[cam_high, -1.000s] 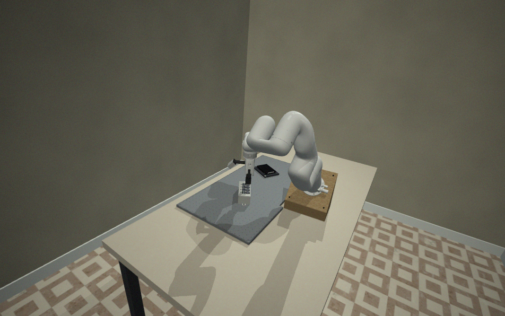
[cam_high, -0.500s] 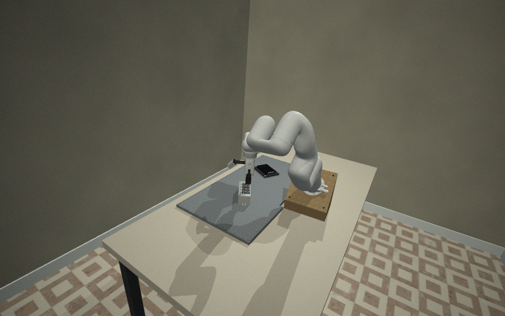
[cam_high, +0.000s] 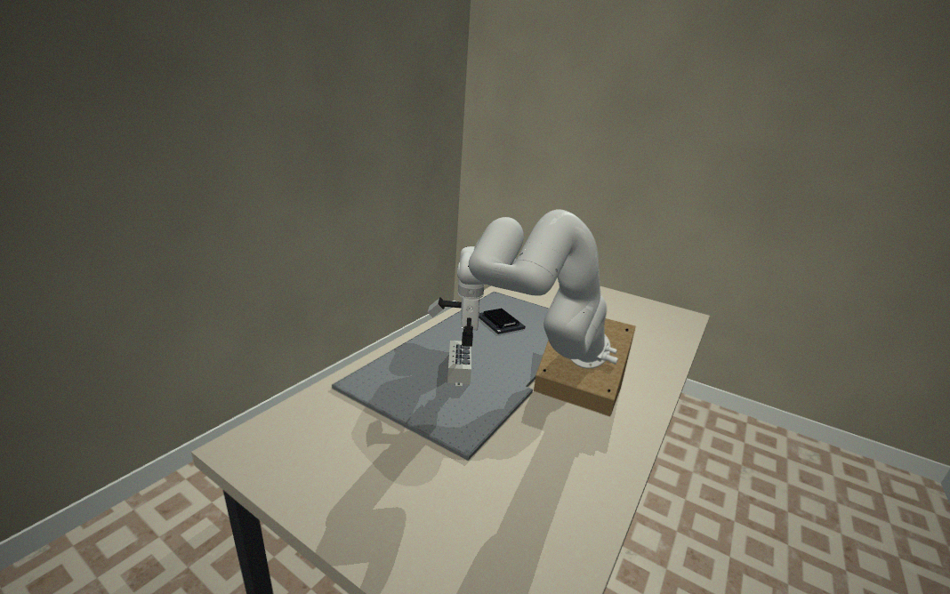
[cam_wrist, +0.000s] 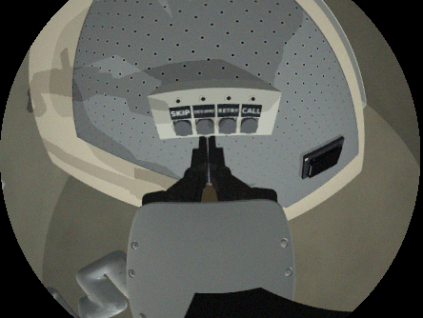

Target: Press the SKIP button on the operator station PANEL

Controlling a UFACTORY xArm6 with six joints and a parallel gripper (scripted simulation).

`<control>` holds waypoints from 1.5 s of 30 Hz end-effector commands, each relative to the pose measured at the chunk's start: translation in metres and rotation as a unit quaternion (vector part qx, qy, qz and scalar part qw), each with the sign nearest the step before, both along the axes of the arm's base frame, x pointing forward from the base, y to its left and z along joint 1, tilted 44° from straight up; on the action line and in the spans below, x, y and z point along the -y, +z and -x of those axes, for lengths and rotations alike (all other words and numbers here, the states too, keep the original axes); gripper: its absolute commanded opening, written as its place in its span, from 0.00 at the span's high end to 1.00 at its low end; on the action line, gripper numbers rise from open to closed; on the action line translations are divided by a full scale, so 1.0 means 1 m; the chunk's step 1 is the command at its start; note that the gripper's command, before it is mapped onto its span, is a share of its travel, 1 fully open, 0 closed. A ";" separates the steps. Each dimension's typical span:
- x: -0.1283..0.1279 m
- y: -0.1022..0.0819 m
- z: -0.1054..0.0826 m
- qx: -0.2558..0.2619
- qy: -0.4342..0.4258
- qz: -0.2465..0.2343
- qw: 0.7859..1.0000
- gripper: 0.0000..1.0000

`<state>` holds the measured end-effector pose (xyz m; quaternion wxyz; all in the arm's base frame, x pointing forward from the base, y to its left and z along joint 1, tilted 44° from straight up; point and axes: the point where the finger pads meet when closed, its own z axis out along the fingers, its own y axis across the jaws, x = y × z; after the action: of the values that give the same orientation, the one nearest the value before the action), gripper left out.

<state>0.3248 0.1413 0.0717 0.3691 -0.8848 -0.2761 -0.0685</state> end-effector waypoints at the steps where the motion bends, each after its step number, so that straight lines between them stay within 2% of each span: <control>1: 0.000 0.015 0.006 0.001 -0.001 0.000 1.000 1.00; 6: -0.002 0.037 0.017 0.001 -0.001 0.000 1.000 1.00; 22: -0.002 0.037 0.017 0.001 -0.001 0.000 1.000 1.00; 45: -0.026 0.012 0.020 0.001 -0.001 0.000 1.000 1.00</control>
<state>0.3037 0.1633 0.0874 0.3688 -0.8851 -0.2757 -0.0677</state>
